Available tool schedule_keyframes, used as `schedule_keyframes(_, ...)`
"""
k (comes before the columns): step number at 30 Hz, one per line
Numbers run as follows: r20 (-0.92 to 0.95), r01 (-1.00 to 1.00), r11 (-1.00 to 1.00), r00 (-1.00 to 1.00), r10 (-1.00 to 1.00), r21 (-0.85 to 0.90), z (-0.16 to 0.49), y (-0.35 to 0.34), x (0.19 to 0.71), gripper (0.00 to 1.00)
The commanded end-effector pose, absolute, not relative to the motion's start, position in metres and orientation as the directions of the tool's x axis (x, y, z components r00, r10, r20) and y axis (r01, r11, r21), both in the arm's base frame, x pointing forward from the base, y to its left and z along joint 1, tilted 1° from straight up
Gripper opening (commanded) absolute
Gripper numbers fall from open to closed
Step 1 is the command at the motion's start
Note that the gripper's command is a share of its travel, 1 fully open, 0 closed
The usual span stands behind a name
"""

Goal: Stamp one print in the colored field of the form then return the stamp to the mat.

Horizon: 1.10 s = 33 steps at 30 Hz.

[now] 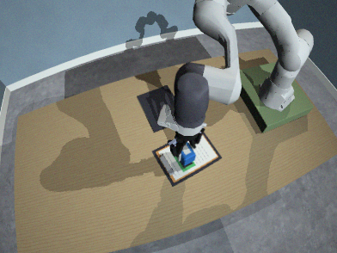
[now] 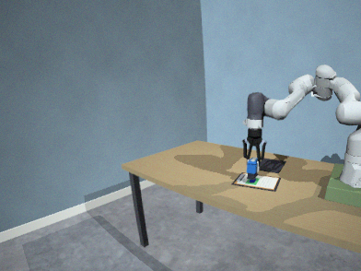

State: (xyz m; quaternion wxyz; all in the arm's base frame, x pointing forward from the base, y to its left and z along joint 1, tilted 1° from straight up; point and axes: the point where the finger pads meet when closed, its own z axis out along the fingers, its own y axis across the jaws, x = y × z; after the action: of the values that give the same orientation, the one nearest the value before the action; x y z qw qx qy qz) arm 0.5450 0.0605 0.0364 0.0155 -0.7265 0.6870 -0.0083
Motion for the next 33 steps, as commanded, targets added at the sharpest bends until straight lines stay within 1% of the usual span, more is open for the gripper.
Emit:
schedule_keyframes(1, -0.006, -0.998, -0.065, 0.065, -0.998, -0.025, 0.052, 0.059, 0.541, 0.18)
schedule_keyframes(11, -0.006, -0.998, -0.065, 0.065, -0.998, -0.025, 0.053, 0.057, 0.541, 0.18)
schedule_keyframes(12, -0.006, -0.998, -0.066, 0.066, -0.998, -0.025, 0.052, 0.042, 0.544, 0.18)
schedule_keyframes(14, -0.007, -0.997, -0.069, 0.069, -0.998, -0.023, 0.051, -0.019, 0.547, 0.18)
schedule_keyframes(17, -0.007, -0.997, -0.077, 0.077, -0.997, -0.025, 0.051, -0.068, 0.537, 0.18)
schedule_keyframes(25, -0.006, -0.996, -0.08, 0.08, -0.997, -0.026, 0.049, -0.233, 0.511, 0.18)
schedule_keyframes(33, -0.006, -0.997, -0.079, 0.08, -0.997, -0.025, 0.049, -0.236, 0.513, 0.18)
